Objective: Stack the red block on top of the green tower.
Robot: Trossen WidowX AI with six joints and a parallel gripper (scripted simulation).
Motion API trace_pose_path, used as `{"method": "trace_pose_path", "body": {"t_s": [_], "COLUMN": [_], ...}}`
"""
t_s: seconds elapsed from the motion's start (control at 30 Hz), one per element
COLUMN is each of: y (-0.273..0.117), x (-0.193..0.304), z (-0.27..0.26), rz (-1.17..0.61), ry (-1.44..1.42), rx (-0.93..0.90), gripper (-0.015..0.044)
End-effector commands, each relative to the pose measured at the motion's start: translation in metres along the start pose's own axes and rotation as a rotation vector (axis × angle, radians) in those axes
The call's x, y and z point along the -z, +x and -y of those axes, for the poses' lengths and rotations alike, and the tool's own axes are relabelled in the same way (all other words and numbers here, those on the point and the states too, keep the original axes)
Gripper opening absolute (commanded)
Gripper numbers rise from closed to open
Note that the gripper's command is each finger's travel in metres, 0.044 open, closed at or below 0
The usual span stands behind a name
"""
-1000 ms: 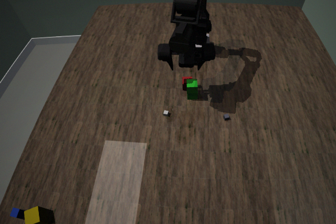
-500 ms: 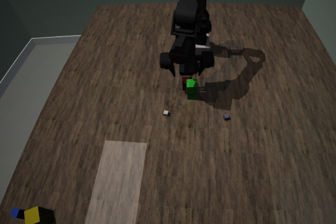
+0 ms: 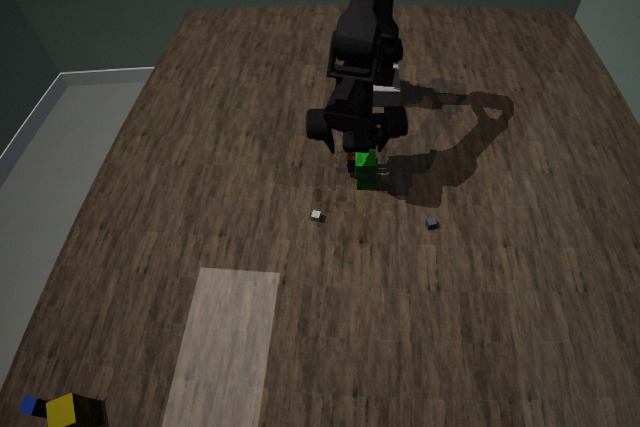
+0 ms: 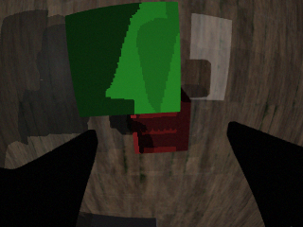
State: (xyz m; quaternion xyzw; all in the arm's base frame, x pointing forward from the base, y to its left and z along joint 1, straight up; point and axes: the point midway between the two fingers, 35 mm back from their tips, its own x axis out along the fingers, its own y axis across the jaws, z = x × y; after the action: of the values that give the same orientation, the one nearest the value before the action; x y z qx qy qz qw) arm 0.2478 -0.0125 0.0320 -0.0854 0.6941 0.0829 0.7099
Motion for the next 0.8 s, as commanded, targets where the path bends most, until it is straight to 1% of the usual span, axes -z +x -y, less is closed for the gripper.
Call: {"method": "trace_pose_path", "body": {"t_s": [0.0, 0.57, 0.77], "y": [0.007, 0.034, 0.035], "x": [0.0, 0.001, 0.001], "z": [-0.001, -0.001, -0.001], "rz": [-0.001, -0.001, -0.001], "ry": [0.003, 0.003, 0.003], "rx": [-0.004, -0.004, -0.004], "gripper": [0.044, 0.044, 0.044]}}
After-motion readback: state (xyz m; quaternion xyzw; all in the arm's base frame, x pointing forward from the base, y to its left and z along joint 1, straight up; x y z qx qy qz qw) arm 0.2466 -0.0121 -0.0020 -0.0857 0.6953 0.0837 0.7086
